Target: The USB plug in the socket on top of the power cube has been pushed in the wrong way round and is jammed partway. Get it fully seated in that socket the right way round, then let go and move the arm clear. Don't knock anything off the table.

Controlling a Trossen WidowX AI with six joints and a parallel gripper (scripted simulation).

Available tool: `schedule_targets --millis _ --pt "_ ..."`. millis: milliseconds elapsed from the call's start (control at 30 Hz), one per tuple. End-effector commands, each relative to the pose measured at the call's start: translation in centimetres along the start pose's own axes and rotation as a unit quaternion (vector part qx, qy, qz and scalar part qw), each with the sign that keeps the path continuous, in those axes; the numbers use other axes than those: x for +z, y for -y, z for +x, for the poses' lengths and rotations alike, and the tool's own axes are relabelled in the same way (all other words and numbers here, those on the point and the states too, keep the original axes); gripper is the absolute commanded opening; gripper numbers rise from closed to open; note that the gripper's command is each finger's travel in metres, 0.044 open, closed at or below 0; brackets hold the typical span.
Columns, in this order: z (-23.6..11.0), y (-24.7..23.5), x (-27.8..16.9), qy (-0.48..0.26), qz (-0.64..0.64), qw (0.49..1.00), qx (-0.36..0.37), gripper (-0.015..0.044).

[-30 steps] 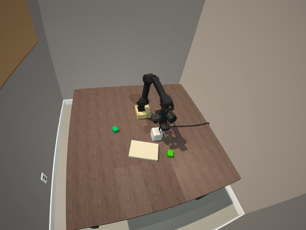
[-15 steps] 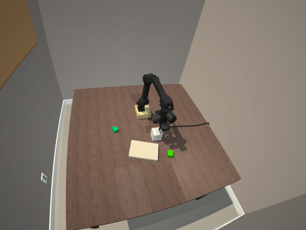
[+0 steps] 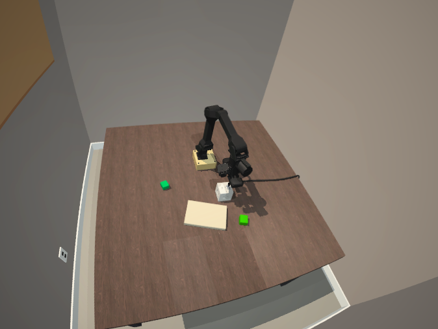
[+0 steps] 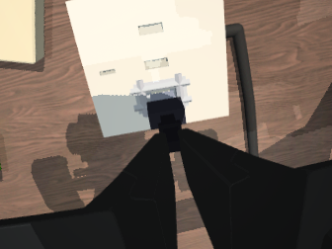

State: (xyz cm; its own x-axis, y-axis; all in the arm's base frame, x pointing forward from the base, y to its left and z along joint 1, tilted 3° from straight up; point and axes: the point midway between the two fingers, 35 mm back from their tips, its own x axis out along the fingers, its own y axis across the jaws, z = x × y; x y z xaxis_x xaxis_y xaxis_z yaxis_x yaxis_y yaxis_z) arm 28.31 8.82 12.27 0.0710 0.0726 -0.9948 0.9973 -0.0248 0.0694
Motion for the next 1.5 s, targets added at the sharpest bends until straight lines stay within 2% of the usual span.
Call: schedule_targets --millis 0,1467 --pt "0.06 0.02 -0.09 -0.004 -0.001 1.0 0.0 0.0" --pt "0.6 0.02 -0.16 -0.01 -0.001 1.0 0.0 0.0"
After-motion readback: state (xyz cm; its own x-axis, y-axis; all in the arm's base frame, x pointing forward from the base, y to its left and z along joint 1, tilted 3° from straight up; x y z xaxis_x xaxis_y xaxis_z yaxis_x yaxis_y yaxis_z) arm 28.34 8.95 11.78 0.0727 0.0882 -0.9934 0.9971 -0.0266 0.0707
